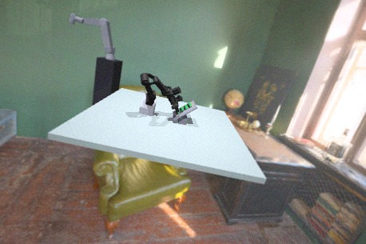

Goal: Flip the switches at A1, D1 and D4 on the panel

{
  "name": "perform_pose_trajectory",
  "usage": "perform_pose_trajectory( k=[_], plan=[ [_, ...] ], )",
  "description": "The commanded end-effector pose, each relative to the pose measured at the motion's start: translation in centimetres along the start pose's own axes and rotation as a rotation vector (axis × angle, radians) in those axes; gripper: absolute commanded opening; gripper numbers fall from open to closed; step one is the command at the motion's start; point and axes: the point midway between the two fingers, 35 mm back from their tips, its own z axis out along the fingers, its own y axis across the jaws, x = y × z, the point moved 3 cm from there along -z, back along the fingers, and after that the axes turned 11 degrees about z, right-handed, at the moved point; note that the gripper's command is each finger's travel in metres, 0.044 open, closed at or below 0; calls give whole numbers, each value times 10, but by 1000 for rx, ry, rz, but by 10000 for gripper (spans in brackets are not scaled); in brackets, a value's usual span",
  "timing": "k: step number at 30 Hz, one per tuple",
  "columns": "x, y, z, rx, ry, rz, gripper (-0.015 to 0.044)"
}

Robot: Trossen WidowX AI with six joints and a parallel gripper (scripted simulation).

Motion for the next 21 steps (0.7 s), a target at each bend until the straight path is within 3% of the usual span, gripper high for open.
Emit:
perform_pose_trajectory(
  k=[1, 14, 21],
  plan=[
    [2, 0, 1, -3, 4, -7, 0],
    [0, 0, 0, -1, 1, 0, 0],
    [3, 1, -57, -12, -14, -6, 0]
  ],
)
